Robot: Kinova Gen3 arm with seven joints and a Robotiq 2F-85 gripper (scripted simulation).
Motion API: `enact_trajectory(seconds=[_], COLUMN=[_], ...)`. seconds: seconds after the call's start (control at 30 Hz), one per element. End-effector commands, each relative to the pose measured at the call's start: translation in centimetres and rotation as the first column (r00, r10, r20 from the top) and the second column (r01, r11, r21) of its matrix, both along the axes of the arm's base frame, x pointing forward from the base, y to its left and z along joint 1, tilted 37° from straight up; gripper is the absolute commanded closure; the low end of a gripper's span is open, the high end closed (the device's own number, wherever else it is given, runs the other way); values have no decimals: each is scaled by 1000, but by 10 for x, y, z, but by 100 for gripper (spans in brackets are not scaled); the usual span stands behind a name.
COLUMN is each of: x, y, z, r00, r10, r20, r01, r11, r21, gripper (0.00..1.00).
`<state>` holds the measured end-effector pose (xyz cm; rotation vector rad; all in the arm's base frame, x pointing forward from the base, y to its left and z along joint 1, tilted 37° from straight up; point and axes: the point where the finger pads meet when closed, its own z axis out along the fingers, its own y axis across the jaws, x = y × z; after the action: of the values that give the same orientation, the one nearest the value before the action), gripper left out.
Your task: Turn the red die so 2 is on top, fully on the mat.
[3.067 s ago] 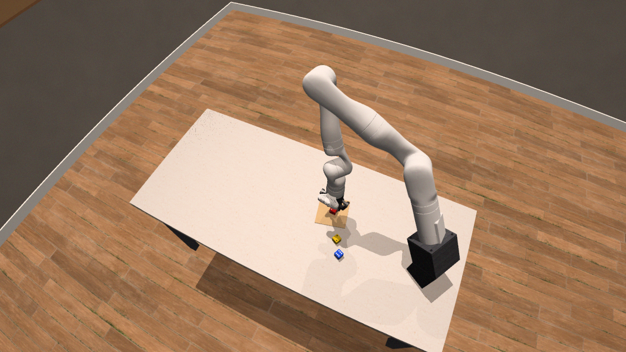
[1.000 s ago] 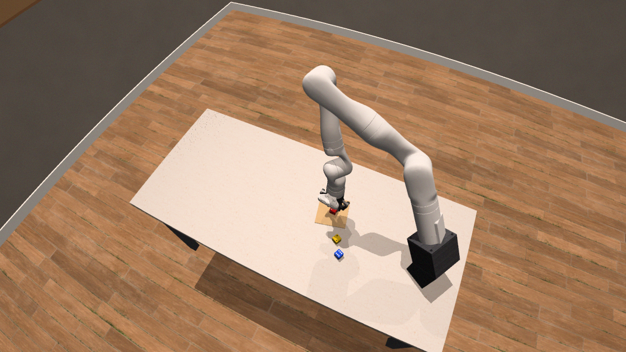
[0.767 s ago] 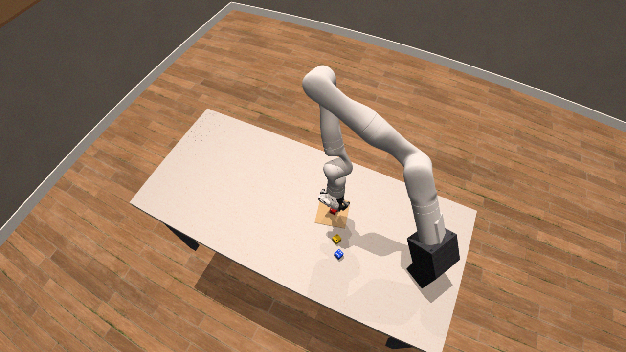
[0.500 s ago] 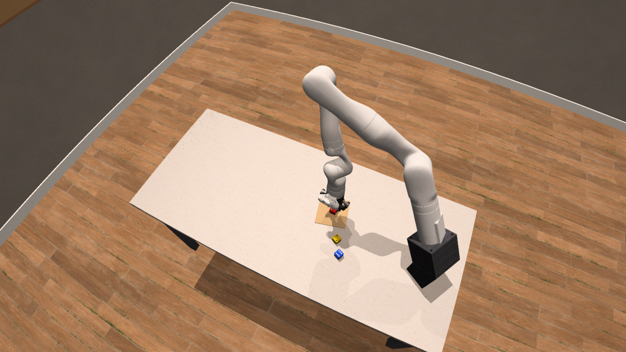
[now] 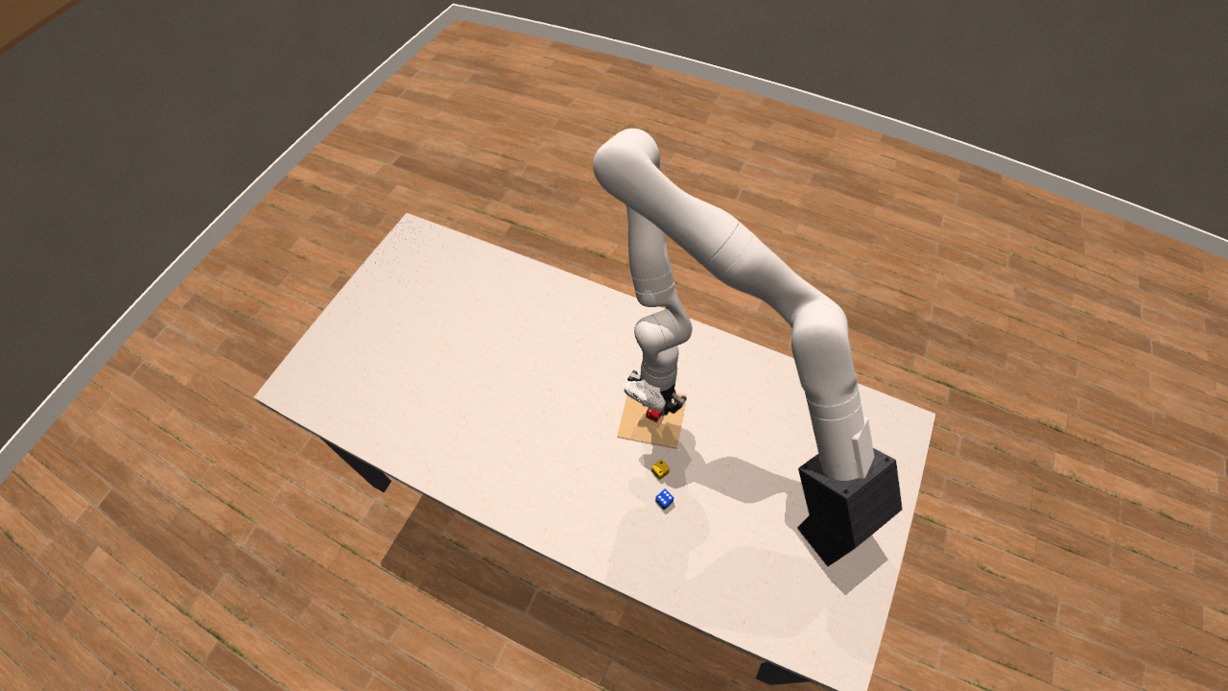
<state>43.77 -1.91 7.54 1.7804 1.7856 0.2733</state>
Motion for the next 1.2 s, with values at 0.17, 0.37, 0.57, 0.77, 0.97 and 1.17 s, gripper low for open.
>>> enact_trajectory(seconds=[0.17, 0.37, 0.57, 0.77, 0.97, 1.17], x=[-1, -1, -1, -8, -14, -21], y=[1, 1, 1, 4, 7, 10], z=[-1, -1, 0, 10, 20, 30], r00=[1000, 1000, 1000, 1000, 1000, 1000], r10=[3, 3, 3, 3, 3, 3], r20=[0, 0, 0, 0, 0, 0], r01=[-3, -3, -3, -3, -3, -3], r11=[1000, 1000, 1000, 1000, 1000, 1000], r21=[1, 1, 1, 1, 1, 0], gripper=[54, 54, 54, 54, 54, 54])
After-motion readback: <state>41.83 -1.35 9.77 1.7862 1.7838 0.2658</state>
